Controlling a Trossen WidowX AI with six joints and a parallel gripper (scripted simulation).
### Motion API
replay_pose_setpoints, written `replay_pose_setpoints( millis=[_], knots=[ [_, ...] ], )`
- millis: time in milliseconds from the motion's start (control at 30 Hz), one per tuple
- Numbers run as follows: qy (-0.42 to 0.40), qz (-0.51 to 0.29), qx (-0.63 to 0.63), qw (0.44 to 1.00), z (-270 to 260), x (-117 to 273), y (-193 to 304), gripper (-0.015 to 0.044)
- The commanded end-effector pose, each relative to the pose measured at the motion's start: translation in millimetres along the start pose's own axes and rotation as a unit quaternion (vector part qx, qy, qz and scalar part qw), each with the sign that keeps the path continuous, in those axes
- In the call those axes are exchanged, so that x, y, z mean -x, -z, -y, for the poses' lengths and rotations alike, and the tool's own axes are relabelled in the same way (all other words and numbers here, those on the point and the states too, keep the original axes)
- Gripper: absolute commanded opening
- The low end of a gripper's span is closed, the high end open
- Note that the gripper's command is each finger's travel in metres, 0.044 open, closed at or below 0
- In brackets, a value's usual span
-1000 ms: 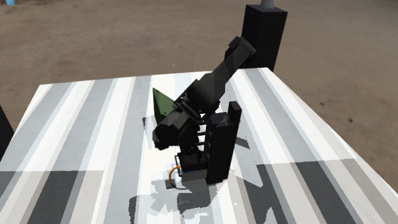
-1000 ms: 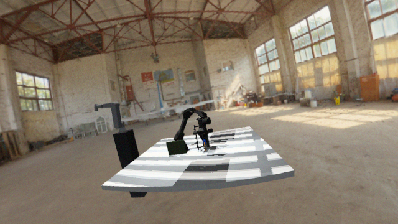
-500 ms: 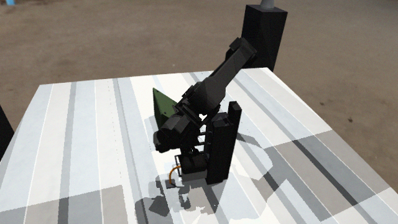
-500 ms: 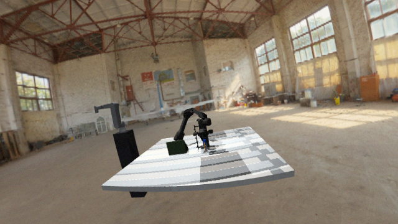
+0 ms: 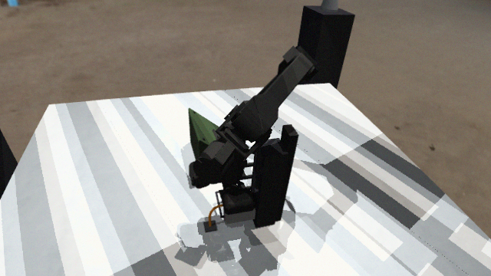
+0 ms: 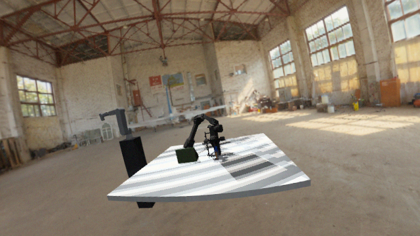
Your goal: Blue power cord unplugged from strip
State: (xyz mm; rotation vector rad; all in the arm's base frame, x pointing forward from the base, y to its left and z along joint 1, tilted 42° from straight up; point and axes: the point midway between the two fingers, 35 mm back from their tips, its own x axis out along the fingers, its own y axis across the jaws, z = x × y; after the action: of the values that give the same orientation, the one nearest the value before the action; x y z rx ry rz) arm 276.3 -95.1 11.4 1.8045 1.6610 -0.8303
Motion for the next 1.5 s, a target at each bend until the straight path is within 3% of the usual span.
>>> replay_pose_setpoints(
  millis=[0, 1100, 1467],
  knots=[
    [-0.001, 0.000, 0.000, 1.000, -0.6, 0.5, -3.9, 0.0000],
    [0.000, 0.001, -0.001, 1.000, 0.6, 5.7, -57.2, 0.0000],
    [0.000, 0.000, -0.001, 1.000, 1.1, 4.9, -49.4, 0.0289]
  ],
)
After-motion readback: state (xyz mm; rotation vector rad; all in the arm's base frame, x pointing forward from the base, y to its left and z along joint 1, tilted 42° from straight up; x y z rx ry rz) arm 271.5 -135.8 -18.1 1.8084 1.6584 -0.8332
